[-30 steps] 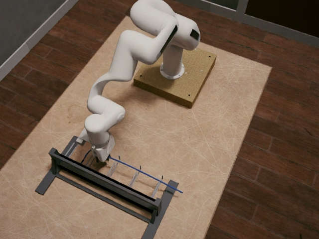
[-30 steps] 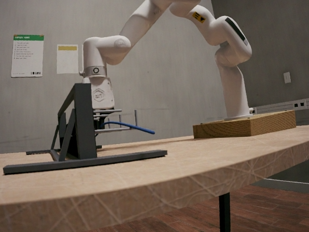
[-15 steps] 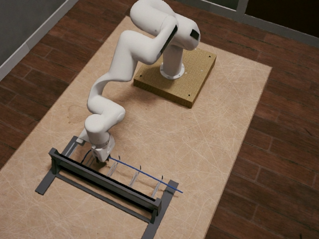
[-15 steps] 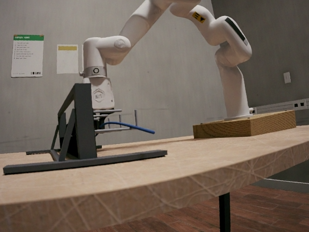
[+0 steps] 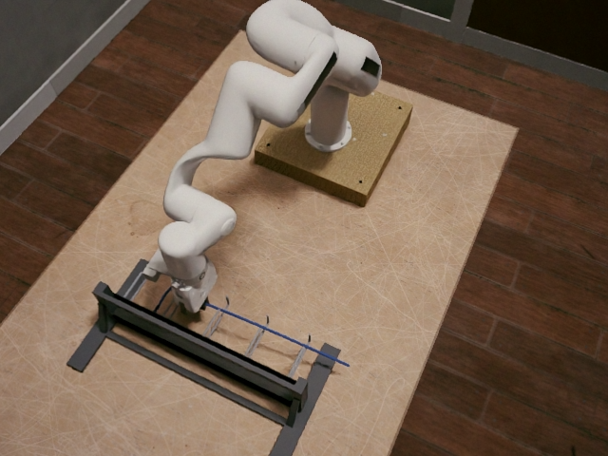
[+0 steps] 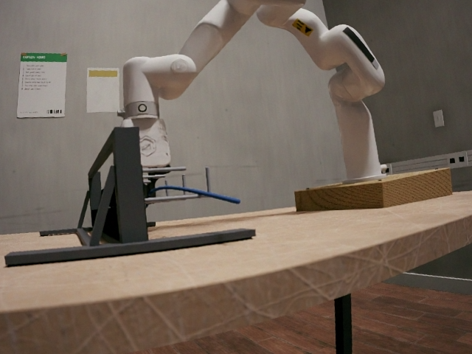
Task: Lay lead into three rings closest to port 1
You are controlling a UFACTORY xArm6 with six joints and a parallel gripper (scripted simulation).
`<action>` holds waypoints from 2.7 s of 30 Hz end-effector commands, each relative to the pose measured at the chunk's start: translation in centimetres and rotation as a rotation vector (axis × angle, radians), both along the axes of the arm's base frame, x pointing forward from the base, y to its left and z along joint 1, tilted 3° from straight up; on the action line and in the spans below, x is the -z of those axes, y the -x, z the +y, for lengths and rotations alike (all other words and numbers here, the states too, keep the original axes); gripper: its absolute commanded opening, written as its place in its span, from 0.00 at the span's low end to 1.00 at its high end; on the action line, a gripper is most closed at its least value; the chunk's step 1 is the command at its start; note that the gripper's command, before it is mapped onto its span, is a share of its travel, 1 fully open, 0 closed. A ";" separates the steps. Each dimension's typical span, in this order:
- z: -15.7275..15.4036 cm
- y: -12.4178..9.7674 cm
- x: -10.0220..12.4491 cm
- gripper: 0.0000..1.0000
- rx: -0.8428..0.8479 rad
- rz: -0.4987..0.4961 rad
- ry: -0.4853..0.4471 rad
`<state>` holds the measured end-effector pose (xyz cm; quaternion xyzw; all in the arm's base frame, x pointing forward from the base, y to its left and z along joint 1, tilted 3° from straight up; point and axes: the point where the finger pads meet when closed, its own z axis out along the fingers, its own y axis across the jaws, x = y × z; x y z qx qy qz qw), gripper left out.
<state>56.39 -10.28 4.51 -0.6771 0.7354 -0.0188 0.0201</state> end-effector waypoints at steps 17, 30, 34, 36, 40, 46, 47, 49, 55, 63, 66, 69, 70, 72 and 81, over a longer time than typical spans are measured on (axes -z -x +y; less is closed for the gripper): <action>-0.2 -2.8 -0.4 0.00 0.000 -0.005 0.001; -0.3 -3.2 -0.4 0.00 0.000 -0.005 0.001; -0.3 -3.2 -0.4 0.00 0.000 -0.005 0.001; -0.3 -3.2 -0.4 0.00 0.000 -0.005 0.001; -0.3 -3.2 -0.4 0.00 0.000 -0.005 0.001; -0.3 -3.2 -0.4 0.00 0.000 -0.005 0.001; -0.3 -3.2 -0.4 0.00 0.000 -0.005 0.001; -0.3 -3.2 -0.4 0.33 0.000 -0.005 0.001; -0.3 -3.2 -0.4 0.33 0.000 -0.005 0.001; -0.3 -3.2 -0.4 0.33 0.000 -0.005 0.001; -0.3 -3.2 -0.4 0.33 0.000 -0.005 0.001; -0.3 -3.2 -0.4 0.33 0.000 -0.005 0.001; -0.3 -3.2 -0.4 0.33 0.000 -0.005 0.001; -0.3 -3.2 -0.4 0.33 0.000 -0.005 0.001; -0.3 -3.2 -0.4 0.33 0.000 -0.005 0.001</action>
